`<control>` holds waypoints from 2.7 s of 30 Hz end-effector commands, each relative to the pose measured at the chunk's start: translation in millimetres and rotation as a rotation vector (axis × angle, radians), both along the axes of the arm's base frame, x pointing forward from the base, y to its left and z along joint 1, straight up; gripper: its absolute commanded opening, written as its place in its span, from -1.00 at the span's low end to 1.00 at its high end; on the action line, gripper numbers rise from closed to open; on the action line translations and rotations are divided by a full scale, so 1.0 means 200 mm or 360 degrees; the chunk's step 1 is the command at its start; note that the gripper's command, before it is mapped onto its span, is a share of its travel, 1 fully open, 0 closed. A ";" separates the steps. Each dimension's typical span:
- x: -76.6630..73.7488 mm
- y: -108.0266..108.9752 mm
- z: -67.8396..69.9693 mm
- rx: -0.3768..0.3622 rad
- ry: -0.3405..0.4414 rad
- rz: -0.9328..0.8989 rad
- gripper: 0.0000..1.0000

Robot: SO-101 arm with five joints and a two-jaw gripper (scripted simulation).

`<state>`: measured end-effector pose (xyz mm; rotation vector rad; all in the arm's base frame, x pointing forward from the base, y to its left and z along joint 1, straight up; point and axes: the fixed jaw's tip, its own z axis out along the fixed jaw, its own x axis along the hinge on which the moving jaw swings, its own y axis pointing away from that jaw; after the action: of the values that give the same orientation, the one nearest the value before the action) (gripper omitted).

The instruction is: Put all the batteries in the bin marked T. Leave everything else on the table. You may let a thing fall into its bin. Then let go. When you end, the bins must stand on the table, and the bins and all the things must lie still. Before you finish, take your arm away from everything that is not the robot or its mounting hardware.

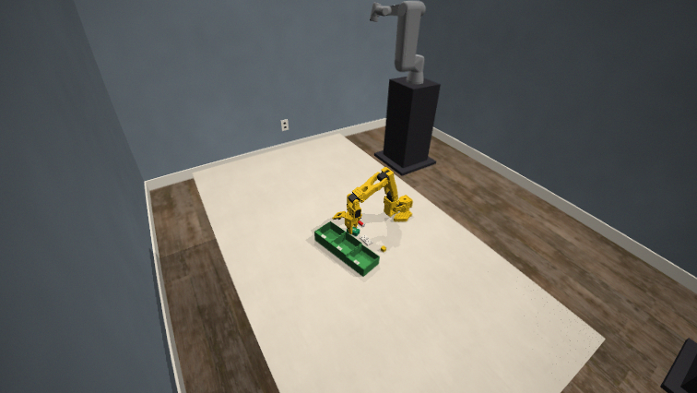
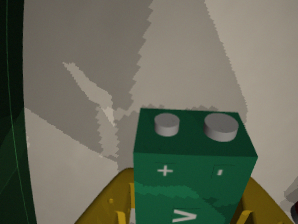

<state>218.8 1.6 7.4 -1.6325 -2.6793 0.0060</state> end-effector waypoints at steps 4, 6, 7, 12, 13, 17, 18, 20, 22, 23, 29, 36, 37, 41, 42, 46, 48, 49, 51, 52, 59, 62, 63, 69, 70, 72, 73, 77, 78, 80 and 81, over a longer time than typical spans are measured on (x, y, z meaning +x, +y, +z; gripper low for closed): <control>0.02 -0.01 0.02 0.0001 -0.0048 -0.0020 -1.00; 0.02 -0.01 0.02 0.0001 -0.0048 -0.0020 -1.00; 0.02 -0.01 0.02 0.0001 -0.0048 -0.0020 -1.00; 0.02 -0.01 0.05 0.0001 -0.0048 -0.0020 -1.00; 0.02 -0.01 0.06 0.0001 -0.0048 -0.0020 -1.00; 0.02 -0.01 0.11 0.0001 -0.0048 -0.0020 -1.00; 0.02 -0.01 0.13 0.0001 -0.0048 -0.0020 -1.00; 0.02 -0.01 0.14 0.0001 -0.0048 -0.0020 -1.00; 0.02 -0.01 0.16 0.0001 -0.0048 -0.0020 -1.00; 0.02 -0.01 0.17 0.0001 -0.0048 -0.0020 -1.00; 0.00 -0.02 0.25 0.0001 -0.0048 -0.0020 -1.00; 0.00 -0.02 0.27 0.0001 -0.0048 -0.0020 -1.00; 0.00 -0.02 0.27 0.0001 -0.0048 -0.0020 -1.00; 0.00 -0.02 0.27 0.0001 -0.0049 -0.0017 -1.00; 0.00 -0.02 0.27 0.0001 -0.0049 -0.0012 -1.00; 0.01 -0.02 0.28 0.0000 -0.0055 0.0030 -1.00; 0.02 -0.02 0.29 0.0000 -0.0059 0.0067 -1.00; 0.03 -0.02 0.29 -0.0001 -0.0062 0.0089 -1.00; 0.04 -0.02 0.30 -0.0002 -0.0068 0.0136 -1.00; 0.05 -0.01 0.31 -0.0003 -0.0072 0.0162 -1.00; 0.08 -0.01 0.33 -0.0007 -0.0087 0.0287 -1.00; 0.09 -0.01 0.35 -0.0009 -0.0095 0.0345 -1.00; 0.10 -0.01 0.35 -0.0010 -0.0096 0.0360 -1.00; 0.11 -0.01 0.35 -0.0011 -0.0101 0.0396 -1.00; 0.11 -0.01 0.35 -0.0011 -0.0101 0.0396 -1.00; 0.11 -0.01 0.35 -0.0011 -0.0101 0.0396 -1.00; 0.11 -0.01 0.35 -0.0011 -0.0101 0.0396 -1.00; 0.11 -0.01 0.36 -0.0013 -0.0108 0.0411 -1.00; 0.11 -0.01 0.36 -0.0014 -0.0113 0.0421 -1.00; 0.12 -0.01 0.36 -0.0017 -0.0126 0.0448 -1.00; 0.12 -0.01 0.37 -0.0019 -0.0135 0.0466 -1.00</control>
<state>236.6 0.9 68.7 -1.2620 -2.8939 -0.0083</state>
